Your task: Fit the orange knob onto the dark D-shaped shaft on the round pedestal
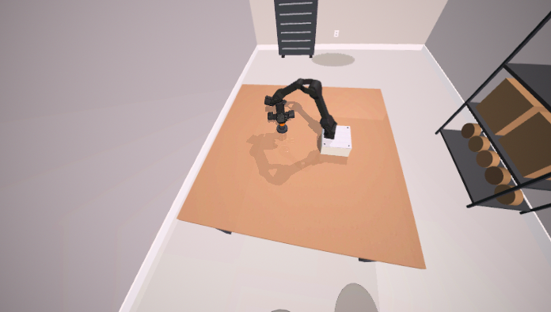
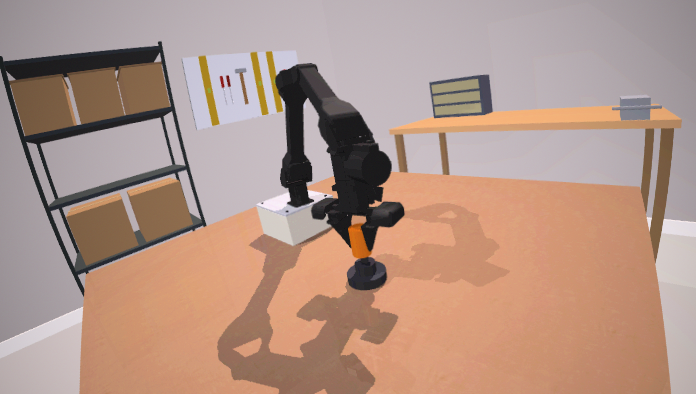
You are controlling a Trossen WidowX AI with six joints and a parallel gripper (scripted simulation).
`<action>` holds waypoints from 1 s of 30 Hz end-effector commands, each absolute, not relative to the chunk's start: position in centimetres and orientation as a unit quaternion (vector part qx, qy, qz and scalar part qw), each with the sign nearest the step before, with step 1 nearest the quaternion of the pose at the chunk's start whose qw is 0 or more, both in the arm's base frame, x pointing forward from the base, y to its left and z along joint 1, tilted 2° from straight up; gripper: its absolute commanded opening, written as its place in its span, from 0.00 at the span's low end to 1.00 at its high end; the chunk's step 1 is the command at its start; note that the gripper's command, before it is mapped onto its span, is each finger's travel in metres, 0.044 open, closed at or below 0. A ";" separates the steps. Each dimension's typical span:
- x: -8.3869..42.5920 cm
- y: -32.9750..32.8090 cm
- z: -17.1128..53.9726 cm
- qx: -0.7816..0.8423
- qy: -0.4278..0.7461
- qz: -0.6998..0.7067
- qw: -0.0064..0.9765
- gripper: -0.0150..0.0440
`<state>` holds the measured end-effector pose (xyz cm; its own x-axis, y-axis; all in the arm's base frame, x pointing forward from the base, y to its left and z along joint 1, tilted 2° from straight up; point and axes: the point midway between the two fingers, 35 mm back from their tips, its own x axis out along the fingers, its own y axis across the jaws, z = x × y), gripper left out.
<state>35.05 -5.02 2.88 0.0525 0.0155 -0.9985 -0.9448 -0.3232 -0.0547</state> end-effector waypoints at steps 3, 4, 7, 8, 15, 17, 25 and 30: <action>35.5 -5.1 3.3 -0.594 0.389 0.563 0.423 0.25; 35.5 -5.1 3.2 -0.594 0.389 0.563 0.423 0.25; 35.7 -5.1 3.1 -0.594 0.389 0.563 0.423 0.25; 35.6 -5.1 3.0 -0.594 0.389 0.563 0.423 0.25; 35.6 -5.1 2.9 -0.594 0.389 0.563 0.423 0.25; 35.5 -5.1 2.8 -0.594 0.389 0.563 0.423 0.25; 35.2 -5.0 2.7 -0.593 0.389 0.563 0.423 0.25; 35.2 -5.0 2.8 -0.593 0.389 0.563 0.423 0.25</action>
<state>35.32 -5.05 2.65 0.0624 0.0141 -0.9980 -0.9399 -0.3355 -0.0635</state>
